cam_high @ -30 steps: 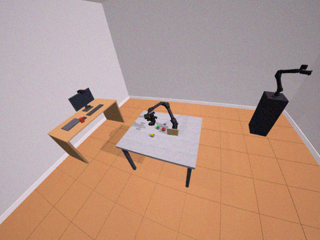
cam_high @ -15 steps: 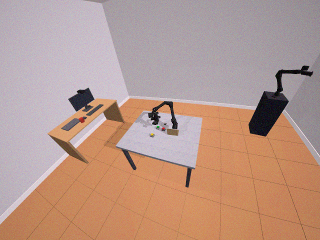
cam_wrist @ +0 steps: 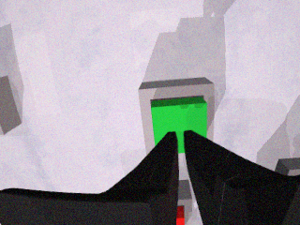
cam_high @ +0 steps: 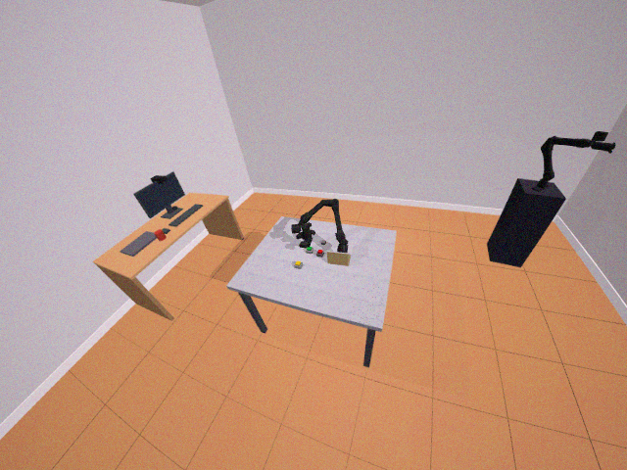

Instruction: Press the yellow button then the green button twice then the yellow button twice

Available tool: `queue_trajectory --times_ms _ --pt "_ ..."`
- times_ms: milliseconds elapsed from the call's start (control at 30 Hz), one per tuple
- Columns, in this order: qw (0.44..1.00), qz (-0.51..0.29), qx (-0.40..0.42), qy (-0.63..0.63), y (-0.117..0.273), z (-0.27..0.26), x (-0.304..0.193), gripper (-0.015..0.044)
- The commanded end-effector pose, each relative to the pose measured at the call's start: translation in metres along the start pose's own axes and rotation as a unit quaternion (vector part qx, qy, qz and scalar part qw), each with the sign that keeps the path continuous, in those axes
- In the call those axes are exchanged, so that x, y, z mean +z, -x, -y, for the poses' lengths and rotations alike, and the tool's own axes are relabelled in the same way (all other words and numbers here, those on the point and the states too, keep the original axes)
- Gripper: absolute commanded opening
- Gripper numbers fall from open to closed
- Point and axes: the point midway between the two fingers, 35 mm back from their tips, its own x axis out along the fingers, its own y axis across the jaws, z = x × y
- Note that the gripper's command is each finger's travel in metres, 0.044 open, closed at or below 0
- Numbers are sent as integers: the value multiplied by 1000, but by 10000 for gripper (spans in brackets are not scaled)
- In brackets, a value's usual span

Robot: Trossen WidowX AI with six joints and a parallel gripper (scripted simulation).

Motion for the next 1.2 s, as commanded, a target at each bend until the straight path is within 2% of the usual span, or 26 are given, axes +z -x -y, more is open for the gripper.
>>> queue_trajectory --times_ms 0,333,933,1067,1167 --pt "1000 1 -3 2 -7 1 -1 20" --pt "1000 1 -4 2 -21 2 -1 20" --pt "1000 1 -4 2 -22 2 -1 20" --pt "1000 1 -3 2 11 1 -1 20" --pt "1000 1 -3 2 13 1 -1 20"
